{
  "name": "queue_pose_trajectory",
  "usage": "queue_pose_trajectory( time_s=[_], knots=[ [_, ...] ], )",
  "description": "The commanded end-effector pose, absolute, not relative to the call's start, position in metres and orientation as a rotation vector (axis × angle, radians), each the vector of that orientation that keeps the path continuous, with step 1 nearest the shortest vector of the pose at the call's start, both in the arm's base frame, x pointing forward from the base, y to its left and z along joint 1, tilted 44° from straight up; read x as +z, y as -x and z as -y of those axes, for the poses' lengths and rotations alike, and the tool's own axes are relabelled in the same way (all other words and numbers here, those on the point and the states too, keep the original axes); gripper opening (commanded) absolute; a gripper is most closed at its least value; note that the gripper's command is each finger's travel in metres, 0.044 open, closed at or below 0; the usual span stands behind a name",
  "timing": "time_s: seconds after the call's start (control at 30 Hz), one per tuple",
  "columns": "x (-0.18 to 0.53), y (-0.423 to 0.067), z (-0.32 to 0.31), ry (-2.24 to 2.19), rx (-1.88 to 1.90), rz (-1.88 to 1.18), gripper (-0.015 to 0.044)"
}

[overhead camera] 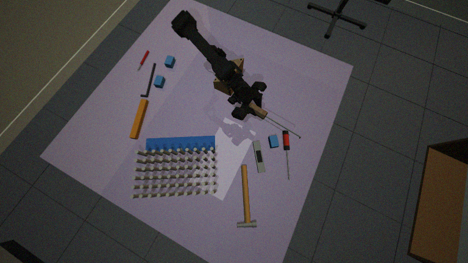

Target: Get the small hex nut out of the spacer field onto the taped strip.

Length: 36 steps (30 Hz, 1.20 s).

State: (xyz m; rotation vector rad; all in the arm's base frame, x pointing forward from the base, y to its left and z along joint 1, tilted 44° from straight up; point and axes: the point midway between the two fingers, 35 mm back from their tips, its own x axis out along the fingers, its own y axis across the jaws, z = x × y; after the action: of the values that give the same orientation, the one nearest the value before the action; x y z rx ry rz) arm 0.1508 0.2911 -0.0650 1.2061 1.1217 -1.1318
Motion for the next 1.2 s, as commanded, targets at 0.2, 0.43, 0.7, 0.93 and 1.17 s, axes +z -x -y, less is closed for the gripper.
queue_pose_trajectory(
  time_s=[0.2, 0.43, 0.7, 0.93, 1.17],
  knots=[
    [-0.105, -0.092, -0.315, -1.092, -1.137, -1.187, 0.0],
    [-0.137, -0.046, -0.315, -0.991, -1.147, -1.206, 0.0],
    [-0.149, -0.03, -0.313, -0.956, -1.15, -1.208, 0.0],
    [-0.149, -0.03, -0.313, -0.956, -1.15, -1.208, 0.0],
    [-0.155, -0.032, -0.31, -0.956, -1.15, -1.208, 0.0]
  ],
)
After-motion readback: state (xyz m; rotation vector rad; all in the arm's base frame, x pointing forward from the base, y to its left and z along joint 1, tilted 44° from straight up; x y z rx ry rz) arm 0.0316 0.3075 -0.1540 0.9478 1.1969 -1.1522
